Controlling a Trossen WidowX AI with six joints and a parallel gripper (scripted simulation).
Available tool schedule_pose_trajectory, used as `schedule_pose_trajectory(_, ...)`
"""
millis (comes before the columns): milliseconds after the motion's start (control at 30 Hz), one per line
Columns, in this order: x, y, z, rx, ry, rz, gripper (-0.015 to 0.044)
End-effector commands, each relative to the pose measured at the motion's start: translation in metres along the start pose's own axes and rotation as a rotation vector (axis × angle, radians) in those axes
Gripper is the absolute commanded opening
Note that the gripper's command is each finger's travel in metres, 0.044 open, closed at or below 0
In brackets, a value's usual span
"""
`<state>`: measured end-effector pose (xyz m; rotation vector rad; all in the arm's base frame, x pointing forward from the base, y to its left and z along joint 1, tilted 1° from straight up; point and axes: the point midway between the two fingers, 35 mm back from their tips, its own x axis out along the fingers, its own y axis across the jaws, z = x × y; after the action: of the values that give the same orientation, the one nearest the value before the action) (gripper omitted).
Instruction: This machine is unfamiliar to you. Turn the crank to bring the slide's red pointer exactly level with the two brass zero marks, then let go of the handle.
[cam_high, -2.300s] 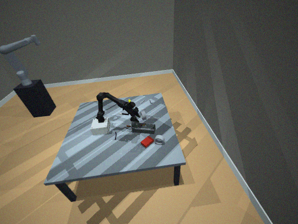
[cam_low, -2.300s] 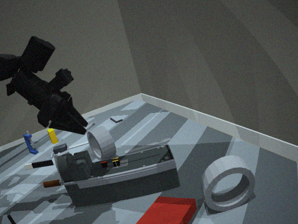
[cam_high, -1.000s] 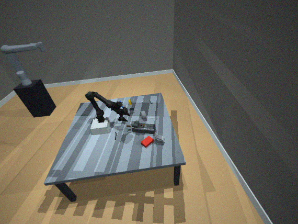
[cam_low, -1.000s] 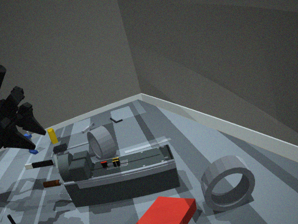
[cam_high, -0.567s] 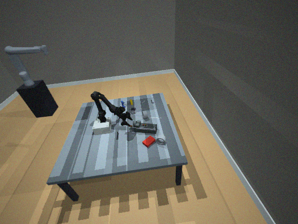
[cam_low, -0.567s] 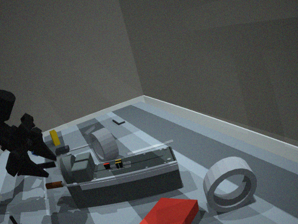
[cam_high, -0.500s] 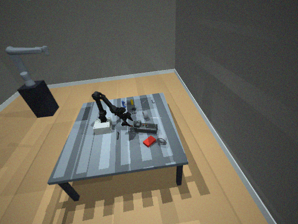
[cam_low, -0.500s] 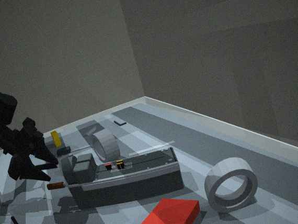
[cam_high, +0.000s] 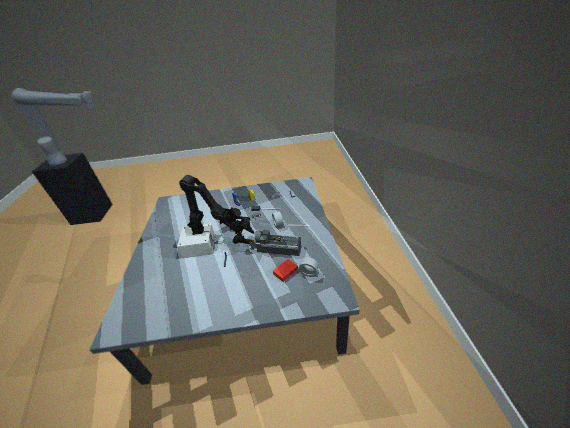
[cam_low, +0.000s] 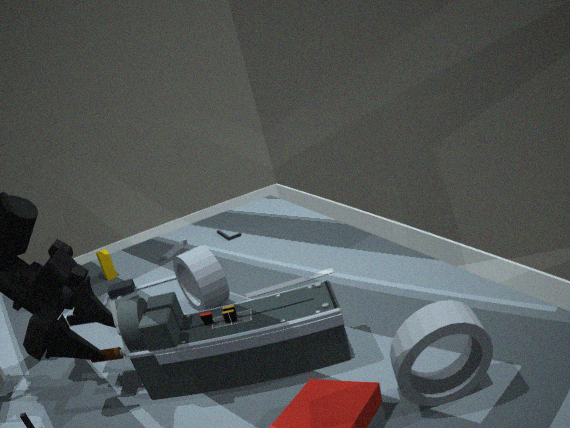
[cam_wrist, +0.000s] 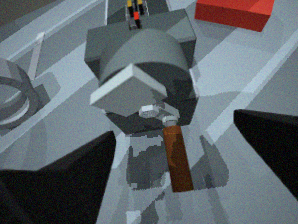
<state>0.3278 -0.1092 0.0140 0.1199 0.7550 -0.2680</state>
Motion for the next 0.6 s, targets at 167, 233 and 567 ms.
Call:
schedule_pose_trajectory(167, 0.011, 0.000, -0.011, 0.004, 0.000, 0.000, 0.0440)
schedule_pose_trajectory(233, 0.014, 0.000, -0.014, 0.004, 0.000, 0.000, 0.0440)
schedule_pose_trajectory(567, 0.024, 0.000, -0.026, 0.004, 0.001, 0.000, 0.0440)
